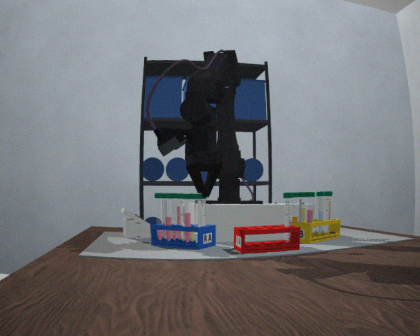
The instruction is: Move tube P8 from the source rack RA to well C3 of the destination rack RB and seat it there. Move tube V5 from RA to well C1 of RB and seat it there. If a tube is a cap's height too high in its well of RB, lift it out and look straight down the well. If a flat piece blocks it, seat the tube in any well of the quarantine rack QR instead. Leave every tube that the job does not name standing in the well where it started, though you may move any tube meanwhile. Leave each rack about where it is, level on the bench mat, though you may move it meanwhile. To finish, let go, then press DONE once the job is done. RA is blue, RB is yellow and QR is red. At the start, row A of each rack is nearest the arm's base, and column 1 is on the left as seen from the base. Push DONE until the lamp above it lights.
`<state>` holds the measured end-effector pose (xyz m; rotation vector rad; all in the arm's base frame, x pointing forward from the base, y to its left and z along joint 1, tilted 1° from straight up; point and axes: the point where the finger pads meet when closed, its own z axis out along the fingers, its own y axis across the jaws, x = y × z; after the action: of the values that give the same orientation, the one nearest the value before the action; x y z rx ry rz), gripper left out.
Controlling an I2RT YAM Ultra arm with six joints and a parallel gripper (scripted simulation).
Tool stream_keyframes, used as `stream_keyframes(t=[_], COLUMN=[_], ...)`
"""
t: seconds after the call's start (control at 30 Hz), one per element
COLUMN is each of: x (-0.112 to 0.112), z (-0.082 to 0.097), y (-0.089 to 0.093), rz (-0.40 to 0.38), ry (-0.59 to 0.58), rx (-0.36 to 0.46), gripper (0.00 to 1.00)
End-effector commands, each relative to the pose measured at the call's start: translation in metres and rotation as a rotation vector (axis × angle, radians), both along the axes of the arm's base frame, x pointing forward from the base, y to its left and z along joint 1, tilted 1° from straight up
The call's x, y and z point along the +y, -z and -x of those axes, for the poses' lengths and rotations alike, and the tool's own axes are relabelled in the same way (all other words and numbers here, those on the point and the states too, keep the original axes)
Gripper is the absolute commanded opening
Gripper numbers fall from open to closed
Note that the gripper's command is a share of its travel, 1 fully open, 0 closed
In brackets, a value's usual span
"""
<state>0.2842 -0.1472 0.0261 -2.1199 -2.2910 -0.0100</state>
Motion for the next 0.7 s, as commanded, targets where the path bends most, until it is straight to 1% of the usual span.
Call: stream_keyframes(t=[0.0, 0.17, 0.2, 0.23, 0.37, 0.67], x=[0.000, 0.000, 0.003, 0.001, -0.003, -0.007], z=[-0.002, -0.002, -0.003, -0.006, -0.007, -0.006], y=[-0.001, -0.001, 0.001, -0.006, -0.018, -0.025], rz=[0.003, 0.003, -0.005, 0.003, 0.015, 0.016], ry=[-0.001, -0.001, -0.006, -0.005, -0.001, 0.002], rx=[-0.007, -0.007, 0.007, -0.008, -0.030, -0.030], gripper=[0.00, 0.00, 0.00, 0.00, 0.00, 0.00])
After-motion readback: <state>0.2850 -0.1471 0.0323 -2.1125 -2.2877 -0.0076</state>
